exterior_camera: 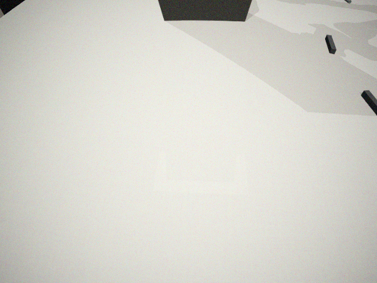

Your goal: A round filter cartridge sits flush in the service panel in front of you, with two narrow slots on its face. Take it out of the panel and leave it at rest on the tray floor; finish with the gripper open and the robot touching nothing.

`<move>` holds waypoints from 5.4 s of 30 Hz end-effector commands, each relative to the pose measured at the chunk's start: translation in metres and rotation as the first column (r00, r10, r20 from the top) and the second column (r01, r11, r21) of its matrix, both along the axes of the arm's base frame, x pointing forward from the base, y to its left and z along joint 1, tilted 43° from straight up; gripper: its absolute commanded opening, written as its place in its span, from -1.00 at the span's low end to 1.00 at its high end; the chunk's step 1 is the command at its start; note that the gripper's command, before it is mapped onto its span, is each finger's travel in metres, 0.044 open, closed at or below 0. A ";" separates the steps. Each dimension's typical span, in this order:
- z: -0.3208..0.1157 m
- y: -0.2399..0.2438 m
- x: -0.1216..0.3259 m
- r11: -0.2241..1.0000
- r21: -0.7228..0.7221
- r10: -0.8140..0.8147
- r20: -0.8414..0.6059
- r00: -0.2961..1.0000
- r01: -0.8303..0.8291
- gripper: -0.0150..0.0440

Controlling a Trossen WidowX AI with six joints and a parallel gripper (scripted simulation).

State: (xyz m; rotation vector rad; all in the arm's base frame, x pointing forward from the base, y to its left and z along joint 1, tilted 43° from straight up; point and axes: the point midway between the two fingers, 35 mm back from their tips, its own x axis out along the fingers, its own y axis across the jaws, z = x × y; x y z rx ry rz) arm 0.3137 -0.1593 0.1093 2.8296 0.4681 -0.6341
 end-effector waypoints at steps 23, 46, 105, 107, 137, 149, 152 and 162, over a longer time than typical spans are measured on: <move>-0.006 0.003 0.010 1.000 0.004 -0.003 -0.003 1.000 0.003 -0.16; -0.009 0.005 0.016 1.000 0.004 -0.003 -0.003 1.000 0.003 -0.16; -0.013 0.007 0.022 0.885 -0.426 0.240 0.077 0.968 -0.185 -0.49; -0.013 0.007 0.022 0.852 -0.482 0.274 0.079 0.958 -0.204 -0.49; -0.013 0.007 0.022 0.027 -0.977 0.675 -0.138 0.725 -0.212 -0.49; -0.013 0.007 0.023 0.045 -0.975 0.671 -0.131 0.730 -0.217 -0.49; -0.013 0.007 0.023 0.062 -0.973 0.667 -0.124 0.734 -0.221 -0.49; -0.013 0.007 0.023 0.062 -0.973 0.667 -0.124 0.734 -0.221 -0.49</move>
